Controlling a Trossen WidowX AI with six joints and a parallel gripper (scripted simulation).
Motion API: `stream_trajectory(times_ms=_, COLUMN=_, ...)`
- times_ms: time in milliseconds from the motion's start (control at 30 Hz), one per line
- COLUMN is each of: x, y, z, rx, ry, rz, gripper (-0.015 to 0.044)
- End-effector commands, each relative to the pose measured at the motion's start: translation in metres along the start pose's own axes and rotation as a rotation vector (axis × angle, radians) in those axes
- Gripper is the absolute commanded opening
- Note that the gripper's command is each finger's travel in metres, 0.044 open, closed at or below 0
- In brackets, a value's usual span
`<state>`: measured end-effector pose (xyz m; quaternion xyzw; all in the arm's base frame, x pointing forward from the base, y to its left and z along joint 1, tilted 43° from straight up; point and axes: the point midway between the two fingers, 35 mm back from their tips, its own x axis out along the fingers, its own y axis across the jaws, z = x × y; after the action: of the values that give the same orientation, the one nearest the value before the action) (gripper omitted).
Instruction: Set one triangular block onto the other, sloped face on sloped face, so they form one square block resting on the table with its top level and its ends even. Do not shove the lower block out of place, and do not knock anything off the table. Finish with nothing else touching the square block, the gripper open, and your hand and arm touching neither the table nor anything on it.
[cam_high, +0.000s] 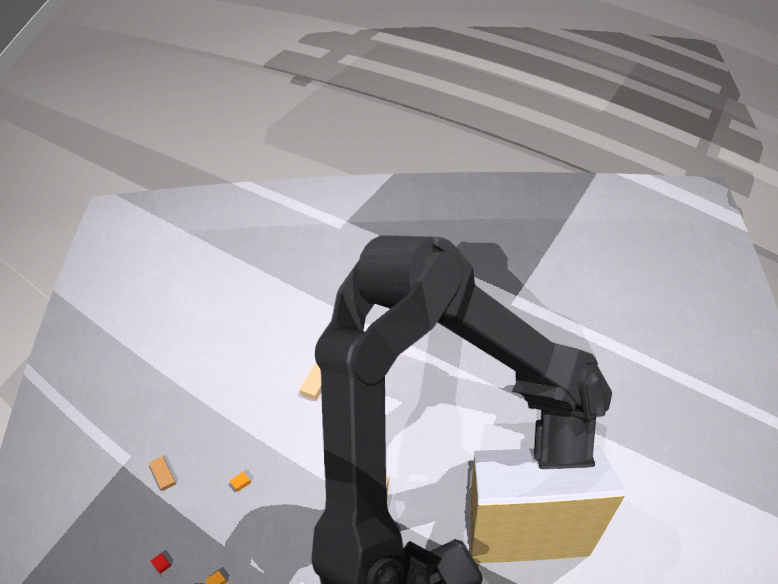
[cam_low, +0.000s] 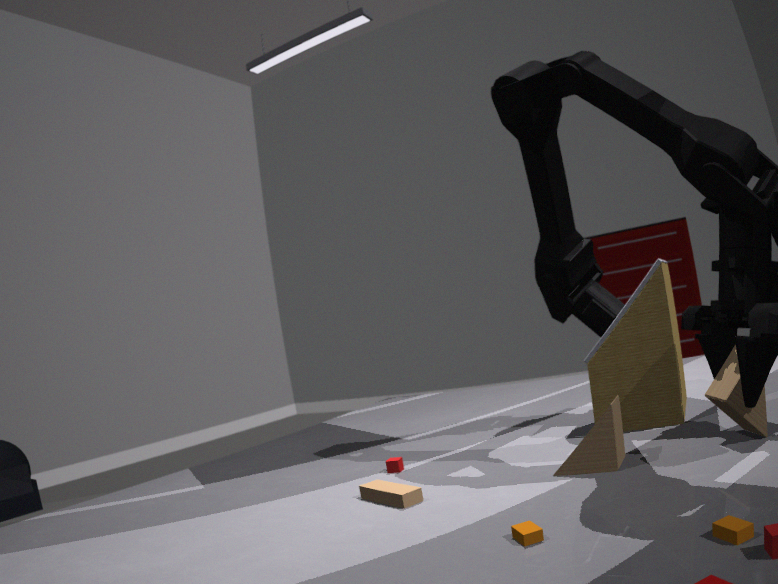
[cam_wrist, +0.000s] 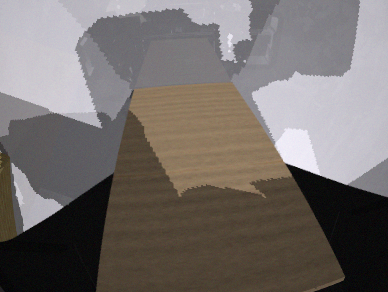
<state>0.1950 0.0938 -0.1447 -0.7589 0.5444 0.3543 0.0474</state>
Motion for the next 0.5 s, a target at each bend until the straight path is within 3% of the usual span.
stream_trajectory(times_ms=0, x=-0.005, y=-0.002, z=0.008, rx=0.006, ry=0.112, rz=-0.014, gripper=0.0000)
stream_trajectory(times_ms=467, x=-0.010, y=-0.002, z=0.035, rx=0.008, ry=0.474, rz=-0.016, gripper=0.0000)
